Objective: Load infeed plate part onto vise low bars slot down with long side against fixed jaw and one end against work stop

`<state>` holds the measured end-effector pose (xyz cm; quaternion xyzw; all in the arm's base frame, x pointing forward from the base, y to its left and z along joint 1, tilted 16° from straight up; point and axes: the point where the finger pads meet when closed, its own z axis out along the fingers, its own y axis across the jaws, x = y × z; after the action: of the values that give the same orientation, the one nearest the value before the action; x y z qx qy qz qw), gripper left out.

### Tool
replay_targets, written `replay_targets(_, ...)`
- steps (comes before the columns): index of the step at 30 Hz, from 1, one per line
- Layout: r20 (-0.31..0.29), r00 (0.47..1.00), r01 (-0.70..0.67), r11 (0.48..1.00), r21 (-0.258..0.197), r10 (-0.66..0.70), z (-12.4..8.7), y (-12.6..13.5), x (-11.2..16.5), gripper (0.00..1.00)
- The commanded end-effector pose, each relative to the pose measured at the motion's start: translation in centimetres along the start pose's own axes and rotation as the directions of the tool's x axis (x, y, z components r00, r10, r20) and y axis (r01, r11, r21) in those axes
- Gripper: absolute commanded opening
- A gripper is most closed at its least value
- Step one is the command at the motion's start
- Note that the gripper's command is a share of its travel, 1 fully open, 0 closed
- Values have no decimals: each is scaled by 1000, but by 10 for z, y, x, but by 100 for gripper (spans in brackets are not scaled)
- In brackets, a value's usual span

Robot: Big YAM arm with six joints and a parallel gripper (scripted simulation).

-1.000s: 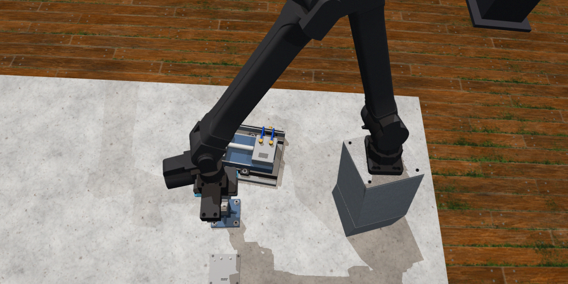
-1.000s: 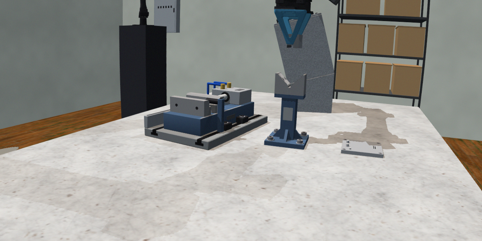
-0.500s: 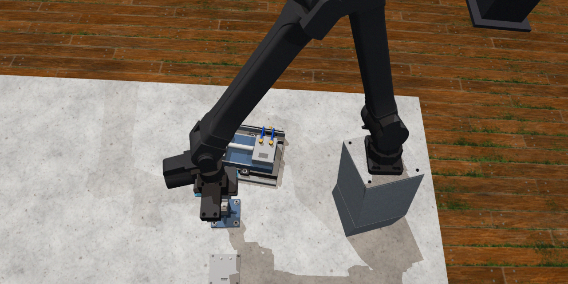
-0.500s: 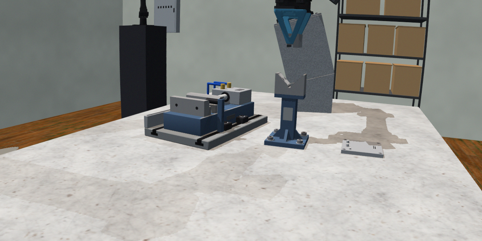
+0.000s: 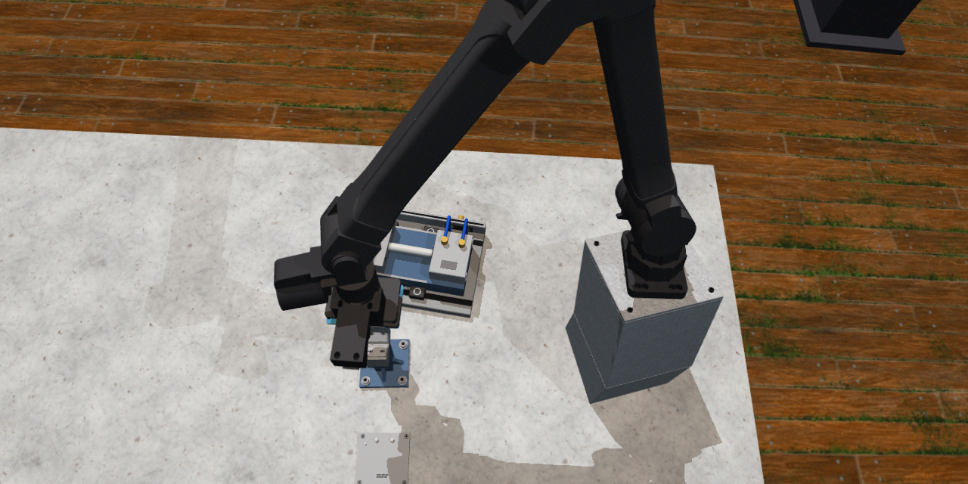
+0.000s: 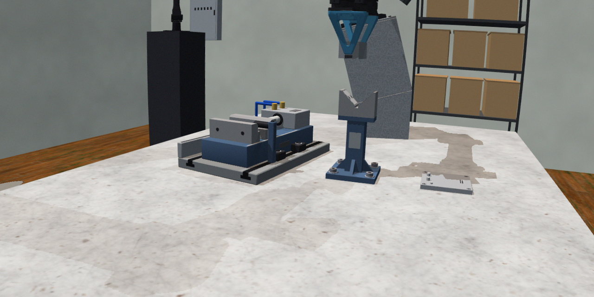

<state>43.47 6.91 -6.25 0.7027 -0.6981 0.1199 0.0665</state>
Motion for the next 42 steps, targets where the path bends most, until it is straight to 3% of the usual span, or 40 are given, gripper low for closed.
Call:
replay_targets(1,21,995,-94,994,51,93,-24,-28,8,0)
replay_targets(11,29,965,-262,964,48,261,-24,-37,30,0)
replay_targets(21,40,846,-533,845,39,532,-24,-50,69,0)
replay_targets(24,43,833,-553,832,40,551,-26,-52,69,0)
replay_targets(31,48,669,-743,669,30,742,-25,-60,107,0)
replay_targets(38,53,472,-882,471,22,880,-25,-65,142,0)
replay_targets(41,60,463,-886,462,23,884,-28,-68,135,0)
replay_targets(42,55,417,-909,416,20,907,-26,-67,149,0)
